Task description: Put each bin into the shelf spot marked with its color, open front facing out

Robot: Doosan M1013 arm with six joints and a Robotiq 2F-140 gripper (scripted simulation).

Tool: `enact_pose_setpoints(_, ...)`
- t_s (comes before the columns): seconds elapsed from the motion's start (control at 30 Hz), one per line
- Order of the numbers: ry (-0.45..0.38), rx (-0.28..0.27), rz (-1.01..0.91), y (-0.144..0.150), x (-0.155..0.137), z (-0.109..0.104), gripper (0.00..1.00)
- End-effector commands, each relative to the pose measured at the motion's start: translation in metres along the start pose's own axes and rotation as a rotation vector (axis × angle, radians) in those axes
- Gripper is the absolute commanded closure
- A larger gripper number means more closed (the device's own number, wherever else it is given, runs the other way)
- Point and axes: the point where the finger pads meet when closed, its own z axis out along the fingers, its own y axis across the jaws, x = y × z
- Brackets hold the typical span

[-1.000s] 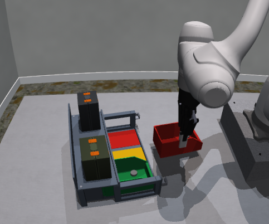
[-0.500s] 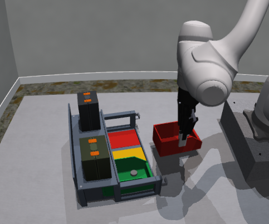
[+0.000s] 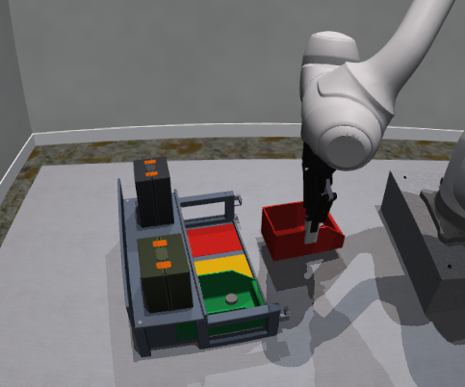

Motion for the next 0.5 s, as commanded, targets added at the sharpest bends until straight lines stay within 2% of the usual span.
enact_pose_setpoints(0.0, 0.0, 0.0, 0.0, 0.01, -0.001, 0.0, 0.9)
enact_pose_setpoints(0.47, 0.0, 0.0, 0.001, 0.051, -0.004, 0.002, 0.9)
